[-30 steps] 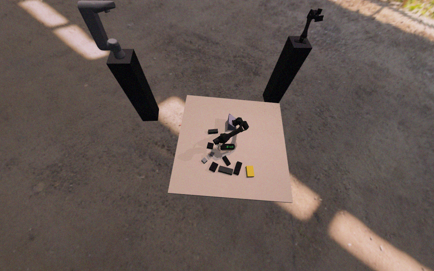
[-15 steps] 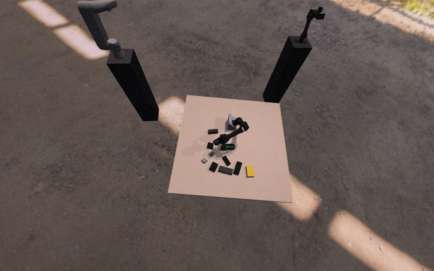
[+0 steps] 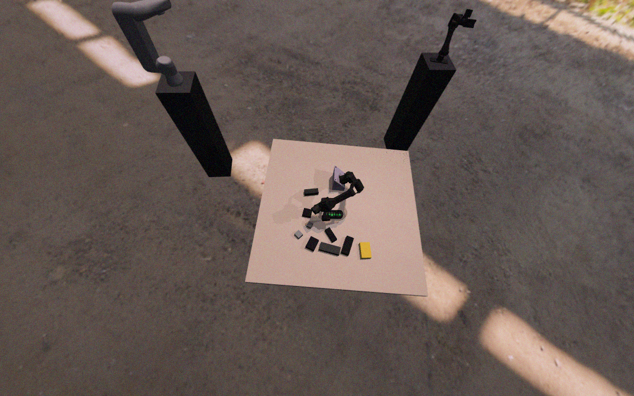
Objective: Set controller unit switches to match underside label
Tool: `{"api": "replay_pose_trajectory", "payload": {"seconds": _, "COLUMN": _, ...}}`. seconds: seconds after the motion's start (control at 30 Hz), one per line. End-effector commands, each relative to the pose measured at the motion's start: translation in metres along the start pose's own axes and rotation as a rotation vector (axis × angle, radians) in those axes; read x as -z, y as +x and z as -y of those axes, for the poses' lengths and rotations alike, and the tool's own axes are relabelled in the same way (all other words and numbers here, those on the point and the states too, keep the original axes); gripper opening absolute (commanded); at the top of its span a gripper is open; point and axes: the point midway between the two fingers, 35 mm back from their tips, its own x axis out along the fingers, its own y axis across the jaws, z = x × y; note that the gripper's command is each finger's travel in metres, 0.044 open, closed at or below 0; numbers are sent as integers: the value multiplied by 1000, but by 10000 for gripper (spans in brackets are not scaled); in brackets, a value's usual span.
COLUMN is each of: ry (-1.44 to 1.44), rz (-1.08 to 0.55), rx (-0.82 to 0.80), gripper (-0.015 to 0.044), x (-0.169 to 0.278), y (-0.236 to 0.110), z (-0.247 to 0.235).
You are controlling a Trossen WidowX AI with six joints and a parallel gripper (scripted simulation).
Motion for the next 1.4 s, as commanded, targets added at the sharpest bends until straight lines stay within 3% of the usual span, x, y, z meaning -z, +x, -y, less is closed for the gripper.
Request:
{"api": "replay_pose_trajectory", "payload": {"seconds": 0.0, "ry": 6, "rz": -8, "rx": 2, "gripper": 440, "x": 0, "y": 10, "z": 1}}
{"api": "replay_pose_trajectory", "payload": {"seconds": 0.2, "ry": 5, "rz": -9, "rx": 2, "gripper": 440, "x": -1, "y": 17, "z": 2}}
{"api": "replay_pose_trajectory", "payload": {"seconds": 0.37, "ry": 5, "rz": -9, "rx": 2, "gripper": 328, "x": -1, "y": 17, "z": 2}}
{"api": "replay_pose_trajectory", "payload": {"seconds": 1.37, "ry": 5, "rz": 0, "rx": 3, "gripper": 336, "x": 5, "y": 7, "z": 2}}
